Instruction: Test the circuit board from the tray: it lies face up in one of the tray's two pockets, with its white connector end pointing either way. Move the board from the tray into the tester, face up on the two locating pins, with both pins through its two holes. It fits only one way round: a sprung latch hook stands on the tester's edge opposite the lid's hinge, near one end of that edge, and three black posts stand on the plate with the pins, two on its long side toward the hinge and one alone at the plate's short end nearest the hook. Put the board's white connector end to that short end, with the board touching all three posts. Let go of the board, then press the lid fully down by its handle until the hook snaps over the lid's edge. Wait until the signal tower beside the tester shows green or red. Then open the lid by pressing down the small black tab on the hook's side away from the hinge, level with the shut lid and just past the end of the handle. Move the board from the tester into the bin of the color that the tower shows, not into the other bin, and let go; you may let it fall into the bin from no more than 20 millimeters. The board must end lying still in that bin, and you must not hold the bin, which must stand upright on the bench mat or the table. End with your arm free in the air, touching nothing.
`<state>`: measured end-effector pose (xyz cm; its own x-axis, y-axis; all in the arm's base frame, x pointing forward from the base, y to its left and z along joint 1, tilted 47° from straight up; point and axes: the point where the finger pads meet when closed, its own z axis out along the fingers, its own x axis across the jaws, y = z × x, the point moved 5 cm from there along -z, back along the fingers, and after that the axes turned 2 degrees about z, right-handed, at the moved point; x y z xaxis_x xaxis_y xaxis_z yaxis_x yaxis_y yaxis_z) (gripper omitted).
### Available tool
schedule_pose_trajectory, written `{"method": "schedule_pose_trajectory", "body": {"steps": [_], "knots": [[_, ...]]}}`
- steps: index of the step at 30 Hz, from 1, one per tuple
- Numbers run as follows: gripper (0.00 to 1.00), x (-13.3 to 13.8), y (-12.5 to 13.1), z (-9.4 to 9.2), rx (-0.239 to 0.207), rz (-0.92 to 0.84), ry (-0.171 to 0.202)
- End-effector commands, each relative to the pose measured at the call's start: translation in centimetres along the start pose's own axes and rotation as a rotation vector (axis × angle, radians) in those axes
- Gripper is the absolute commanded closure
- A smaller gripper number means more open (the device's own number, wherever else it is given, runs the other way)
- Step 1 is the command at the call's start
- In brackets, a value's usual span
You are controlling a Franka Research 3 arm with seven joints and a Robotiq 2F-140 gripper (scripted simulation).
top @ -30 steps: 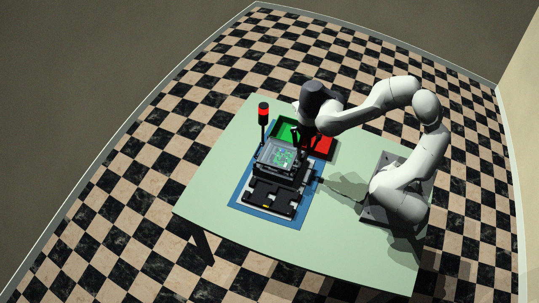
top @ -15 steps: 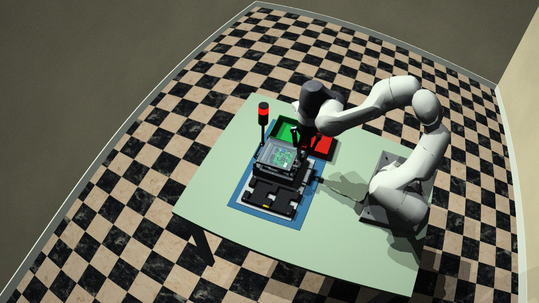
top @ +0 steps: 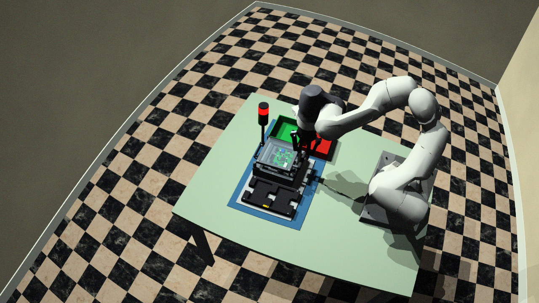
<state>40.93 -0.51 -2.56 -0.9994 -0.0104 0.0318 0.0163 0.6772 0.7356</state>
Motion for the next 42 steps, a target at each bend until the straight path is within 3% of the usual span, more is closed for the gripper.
{"method": "schedule_pose_trajectory", "body": {"steps": [1, 23, 24, 42], "knots": [[0.84, -0.23, 0.07, 0.32, 0.001, 0.008, -0.009], [0.84, -0.23, 0.07, 0.53, 0.001, 0.008, -0.009], [1.00, -0.23, 0.07, 0.53, 0.001, 0.008, -0.009], [1.00, -0.23, 0.07, 0.53, 0.001, 0.008, -0.009]]}}
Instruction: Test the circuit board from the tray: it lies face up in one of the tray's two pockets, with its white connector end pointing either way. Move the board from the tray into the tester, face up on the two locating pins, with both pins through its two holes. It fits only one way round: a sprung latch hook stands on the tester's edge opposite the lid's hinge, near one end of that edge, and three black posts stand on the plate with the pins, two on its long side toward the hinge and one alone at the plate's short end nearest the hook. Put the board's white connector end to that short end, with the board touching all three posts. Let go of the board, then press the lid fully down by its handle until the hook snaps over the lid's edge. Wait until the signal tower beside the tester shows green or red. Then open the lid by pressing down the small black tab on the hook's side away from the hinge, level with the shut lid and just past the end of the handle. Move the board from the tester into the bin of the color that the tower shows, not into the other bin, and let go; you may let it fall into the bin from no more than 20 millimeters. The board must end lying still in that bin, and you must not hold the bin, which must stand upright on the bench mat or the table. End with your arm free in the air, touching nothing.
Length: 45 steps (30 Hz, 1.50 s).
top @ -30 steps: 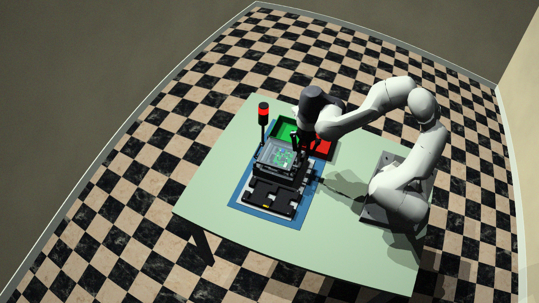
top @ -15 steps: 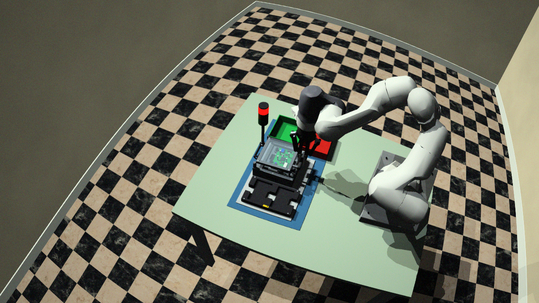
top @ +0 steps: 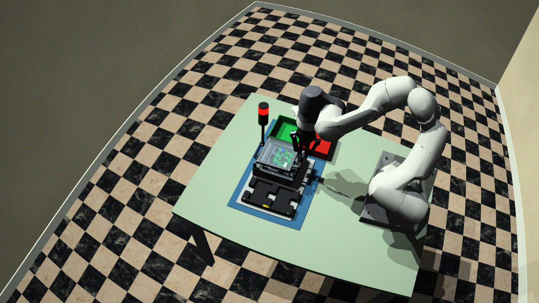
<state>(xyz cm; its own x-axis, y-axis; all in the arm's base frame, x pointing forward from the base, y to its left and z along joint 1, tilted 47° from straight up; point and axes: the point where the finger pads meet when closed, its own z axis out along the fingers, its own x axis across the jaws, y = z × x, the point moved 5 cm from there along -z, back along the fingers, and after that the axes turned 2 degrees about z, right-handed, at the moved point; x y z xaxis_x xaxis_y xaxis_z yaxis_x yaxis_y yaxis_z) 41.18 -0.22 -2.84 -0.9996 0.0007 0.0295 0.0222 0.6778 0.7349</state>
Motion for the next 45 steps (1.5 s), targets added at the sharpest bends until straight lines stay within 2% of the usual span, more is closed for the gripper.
{"method": "schedule_pose_trajectory", "body": {"steps": [1, 29, 45], "knots": [[1.00, 0.0, 0.1, 0.1, 0.000, 0.002, 0.001], [1.00, 0.0, 0.1, -0.1, 0.000, 0.002, 0.001], [1.00, -0.6, 0.1, -4.1, 0.000, 0.002, 0.001]]}}
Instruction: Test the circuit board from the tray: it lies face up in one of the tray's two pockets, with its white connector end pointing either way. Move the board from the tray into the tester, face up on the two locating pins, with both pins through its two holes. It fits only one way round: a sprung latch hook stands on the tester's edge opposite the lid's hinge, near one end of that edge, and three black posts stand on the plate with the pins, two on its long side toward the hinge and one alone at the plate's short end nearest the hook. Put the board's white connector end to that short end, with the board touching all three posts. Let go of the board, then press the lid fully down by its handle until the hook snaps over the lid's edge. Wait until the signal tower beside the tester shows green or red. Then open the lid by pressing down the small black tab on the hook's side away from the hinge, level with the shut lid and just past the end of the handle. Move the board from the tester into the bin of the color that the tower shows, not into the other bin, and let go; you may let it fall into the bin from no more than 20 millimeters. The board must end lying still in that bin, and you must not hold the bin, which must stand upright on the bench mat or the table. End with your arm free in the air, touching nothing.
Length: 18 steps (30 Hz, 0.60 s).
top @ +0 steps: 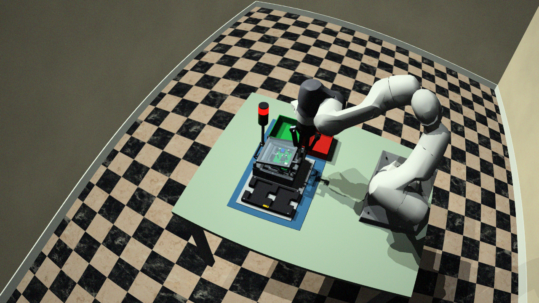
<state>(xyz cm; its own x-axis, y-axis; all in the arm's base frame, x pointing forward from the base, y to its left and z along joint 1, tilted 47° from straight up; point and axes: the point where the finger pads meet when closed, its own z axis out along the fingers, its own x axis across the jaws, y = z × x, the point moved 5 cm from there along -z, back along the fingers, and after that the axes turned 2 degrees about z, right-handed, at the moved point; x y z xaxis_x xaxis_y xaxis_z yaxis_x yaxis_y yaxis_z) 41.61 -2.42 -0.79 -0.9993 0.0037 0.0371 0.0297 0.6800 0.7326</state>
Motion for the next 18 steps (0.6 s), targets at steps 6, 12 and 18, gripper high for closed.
{"method": "schedule_pose_trajectory", "body": {"steps": [6, 12, 18], "knots": [[1.00, -0.8, 0.1, -2.8, -0.003, -0.006, -0.002], [1.00, -1.0, 0.1, -3.4, -0.003, -0.006, -0.002], [1.00, -1.0, 0.1, -3.4, -0.003, -0.006, -0.002]]}}
